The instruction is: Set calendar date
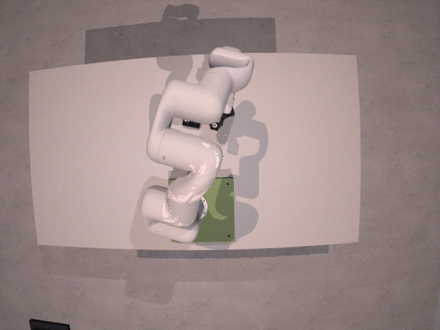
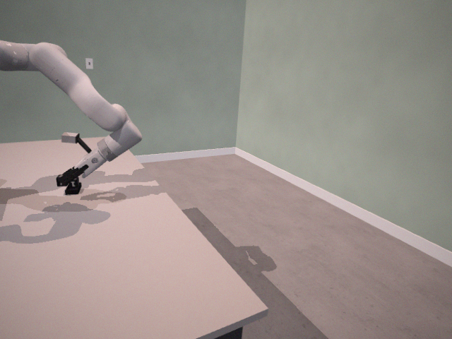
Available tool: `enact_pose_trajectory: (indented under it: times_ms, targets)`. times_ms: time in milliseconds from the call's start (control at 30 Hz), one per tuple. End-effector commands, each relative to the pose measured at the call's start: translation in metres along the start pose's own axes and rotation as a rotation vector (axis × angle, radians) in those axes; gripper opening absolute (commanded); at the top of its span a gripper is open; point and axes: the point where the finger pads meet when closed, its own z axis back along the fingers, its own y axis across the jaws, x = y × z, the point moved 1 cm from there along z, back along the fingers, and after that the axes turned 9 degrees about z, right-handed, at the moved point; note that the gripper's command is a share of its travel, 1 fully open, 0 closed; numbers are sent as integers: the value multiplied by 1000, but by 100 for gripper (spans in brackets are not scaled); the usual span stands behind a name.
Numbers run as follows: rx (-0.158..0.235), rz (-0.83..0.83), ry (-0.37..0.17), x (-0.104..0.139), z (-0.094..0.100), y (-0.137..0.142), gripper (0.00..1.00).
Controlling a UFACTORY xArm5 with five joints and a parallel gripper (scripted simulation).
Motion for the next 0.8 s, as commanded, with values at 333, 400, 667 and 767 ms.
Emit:
enact_pose_trajectory:
  times_ms: [333, 400, 667, 767]
  targets:
    - [0, 0, -2, 2, -1, 0, 29]
    - [0, 0, -2, 4, -1, -1, 29]
    - [0, 0, -2, 9, -5, -2, 29]
    - [0, 0, -2, 13, -8, -2, 29]
